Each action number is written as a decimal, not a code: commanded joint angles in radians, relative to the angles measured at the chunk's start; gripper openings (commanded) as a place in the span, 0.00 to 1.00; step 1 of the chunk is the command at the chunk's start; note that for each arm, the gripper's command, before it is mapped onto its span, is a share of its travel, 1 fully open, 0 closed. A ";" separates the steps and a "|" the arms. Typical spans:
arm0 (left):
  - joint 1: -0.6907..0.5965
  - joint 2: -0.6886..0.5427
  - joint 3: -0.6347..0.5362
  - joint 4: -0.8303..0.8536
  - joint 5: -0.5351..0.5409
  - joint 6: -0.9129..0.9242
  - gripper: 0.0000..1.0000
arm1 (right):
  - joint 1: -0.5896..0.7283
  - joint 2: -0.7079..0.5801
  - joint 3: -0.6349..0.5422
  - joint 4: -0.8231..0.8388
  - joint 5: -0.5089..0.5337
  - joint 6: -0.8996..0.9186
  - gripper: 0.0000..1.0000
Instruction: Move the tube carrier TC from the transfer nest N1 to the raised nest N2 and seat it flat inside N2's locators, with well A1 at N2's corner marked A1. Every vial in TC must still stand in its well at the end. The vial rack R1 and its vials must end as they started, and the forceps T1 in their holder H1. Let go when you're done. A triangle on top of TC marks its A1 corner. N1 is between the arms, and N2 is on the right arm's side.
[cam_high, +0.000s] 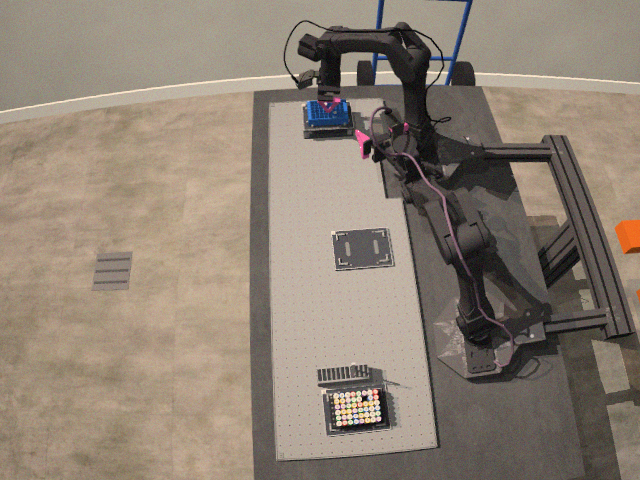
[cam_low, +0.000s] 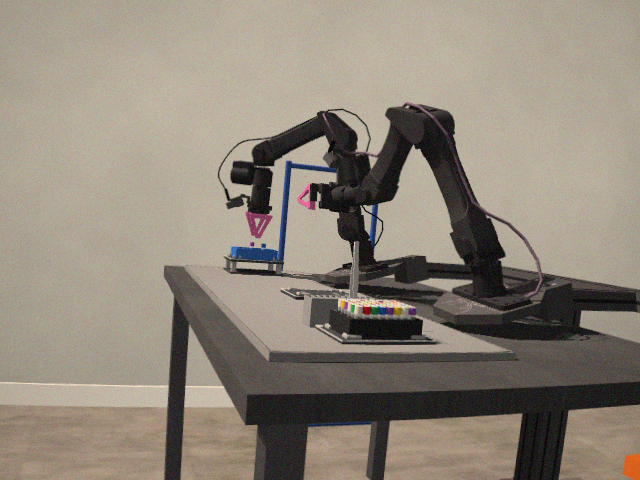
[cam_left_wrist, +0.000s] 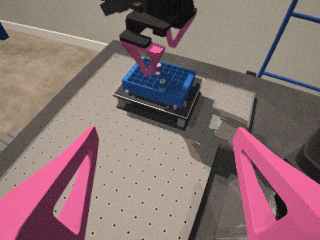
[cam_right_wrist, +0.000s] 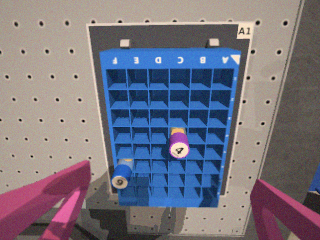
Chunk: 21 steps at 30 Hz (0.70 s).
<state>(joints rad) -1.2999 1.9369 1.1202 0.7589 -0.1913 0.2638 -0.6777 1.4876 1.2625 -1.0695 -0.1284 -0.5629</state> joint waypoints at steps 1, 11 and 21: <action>-0.002 -0.010 0.028 0.009 0.013 0.003 1.00 | -0.029 -0.117 -0.051 0.055 -0.020 0.155 1.00; -0.002 -0.010 0.028 0.009 0.013 0.003 1.00 | -0.061 -0.387 -0.245 0.182 -0.033 0.455 1.00; -0.002 -0.010 0.028 0.009 0.013 0.003 1.00 | -0.064 -0.542 -0.364 0.233 -0.009 0.573 1.00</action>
<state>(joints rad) -1.2999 1.9369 1.1202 0.7589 -0.1913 0.2638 -0.7311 0.9836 0.9100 -0.8700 -0.1467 -0.0357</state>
